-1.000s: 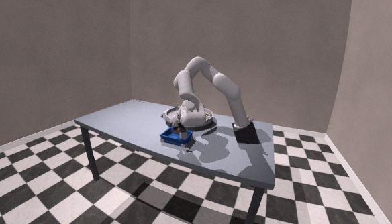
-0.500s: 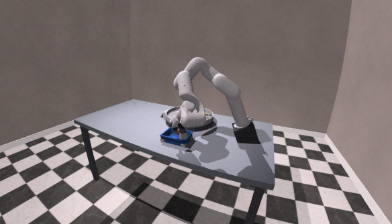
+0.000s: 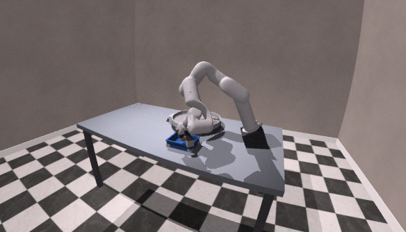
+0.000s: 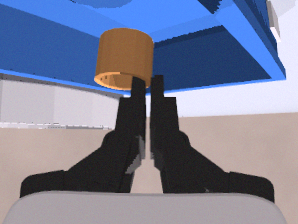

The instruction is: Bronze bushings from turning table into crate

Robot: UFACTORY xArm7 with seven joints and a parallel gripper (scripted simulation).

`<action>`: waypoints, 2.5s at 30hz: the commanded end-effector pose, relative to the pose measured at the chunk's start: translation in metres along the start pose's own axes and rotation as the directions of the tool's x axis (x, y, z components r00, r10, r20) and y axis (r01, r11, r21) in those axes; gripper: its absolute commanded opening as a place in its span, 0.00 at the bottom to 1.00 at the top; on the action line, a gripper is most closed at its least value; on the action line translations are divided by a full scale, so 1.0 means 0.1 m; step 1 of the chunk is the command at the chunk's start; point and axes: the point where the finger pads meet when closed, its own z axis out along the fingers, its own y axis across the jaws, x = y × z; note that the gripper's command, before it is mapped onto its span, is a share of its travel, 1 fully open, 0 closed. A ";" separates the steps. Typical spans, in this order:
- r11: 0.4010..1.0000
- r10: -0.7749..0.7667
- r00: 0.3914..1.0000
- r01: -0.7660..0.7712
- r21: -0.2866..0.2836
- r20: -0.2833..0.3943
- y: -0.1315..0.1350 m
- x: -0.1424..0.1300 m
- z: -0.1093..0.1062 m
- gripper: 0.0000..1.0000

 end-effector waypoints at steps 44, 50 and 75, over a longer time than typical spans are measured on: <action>1.000 0.002 1.000 -0.002 -0.003 0.001 0.01 0.14 0.17 0.00; 1.000 0.002 1.000 -0.002 -0.003 0.001 0.01 0.16 0.19 0.00; 1.000 0.002 1.000 -0.002 -0.003 0.001 0.01 0.17 0.20 0.12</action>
